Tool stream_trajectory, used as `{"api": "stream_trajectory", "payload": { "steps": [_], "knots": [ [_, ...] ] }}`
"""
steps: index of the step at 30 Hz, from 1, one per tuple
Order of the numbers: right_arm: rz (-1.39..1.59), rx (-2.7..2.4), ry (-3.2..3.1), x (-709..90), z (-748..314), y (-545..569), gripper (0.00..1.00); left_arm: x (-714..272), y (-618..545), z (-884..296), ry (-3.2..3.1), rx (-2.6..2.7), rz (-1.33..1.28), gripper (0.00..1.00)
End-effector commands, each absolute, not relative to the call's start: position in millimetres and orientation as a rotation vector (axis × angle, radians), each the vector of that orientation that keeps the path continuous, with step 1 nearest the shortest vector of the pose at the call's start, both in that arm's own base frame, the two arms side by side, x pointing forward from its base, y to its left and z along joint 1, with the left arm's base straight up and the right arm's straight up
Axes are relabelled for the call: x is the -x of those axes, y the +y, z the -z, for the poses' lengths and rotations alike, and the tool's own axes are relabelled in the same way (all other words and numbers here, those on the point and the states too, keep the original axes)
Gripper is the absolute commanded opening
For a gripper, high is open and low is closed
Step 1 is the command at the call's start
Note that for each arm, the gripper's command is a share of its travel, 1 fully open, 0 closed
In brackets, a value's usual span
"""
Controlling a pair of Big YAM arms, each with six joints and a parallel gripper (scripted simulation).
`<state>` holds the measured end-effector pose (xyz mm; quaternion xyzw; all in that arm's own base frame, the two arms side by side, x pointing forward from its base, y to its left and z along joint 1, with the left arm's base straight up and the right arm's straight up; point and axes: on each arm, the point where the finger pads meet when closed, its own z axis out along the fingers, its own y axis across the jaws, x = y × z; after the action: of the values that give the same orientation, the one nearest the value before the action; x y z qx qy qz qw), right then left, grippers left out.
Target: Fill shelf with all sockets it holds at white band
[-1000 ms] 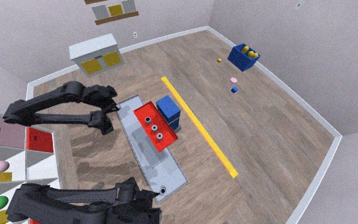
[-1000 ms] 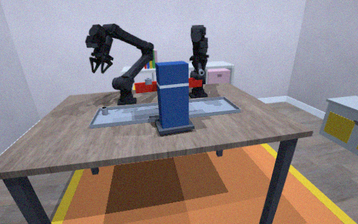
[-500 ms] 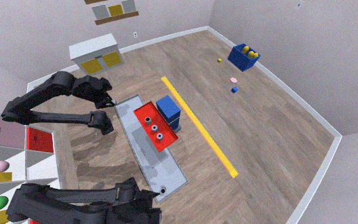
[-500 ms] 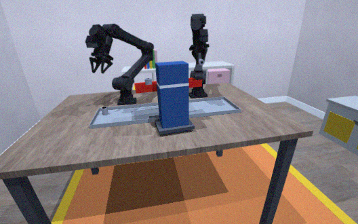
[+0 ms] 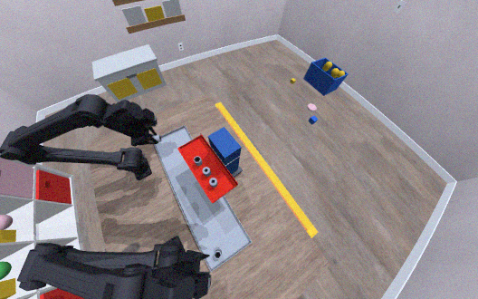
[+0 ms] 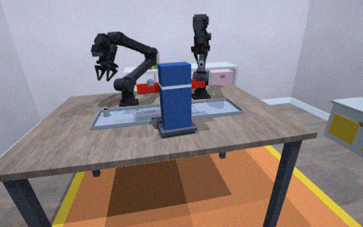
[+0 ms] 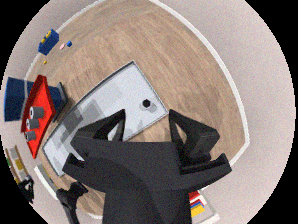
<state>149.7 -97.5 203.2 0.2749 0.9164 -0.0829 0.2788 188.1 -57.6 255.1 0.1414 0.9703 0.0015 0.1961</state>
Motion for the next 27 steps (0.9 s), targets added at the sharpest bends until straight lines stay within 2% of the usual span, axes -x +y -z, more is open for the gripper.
{"api": "stream_trajectory", "payload": {
  "steps": [1,27],
  "knots": [
    [0.217,-0.734,2.438,-144,-201,-90,0.65,-224,-83,-293,2.566,-0.747,0.089,0.27],
    [0.228,-0.721,2.431,-145,-210,-92,0.65,-297,-155,-291,2.085,-1.787,0.305,0.27]
  ]
}}
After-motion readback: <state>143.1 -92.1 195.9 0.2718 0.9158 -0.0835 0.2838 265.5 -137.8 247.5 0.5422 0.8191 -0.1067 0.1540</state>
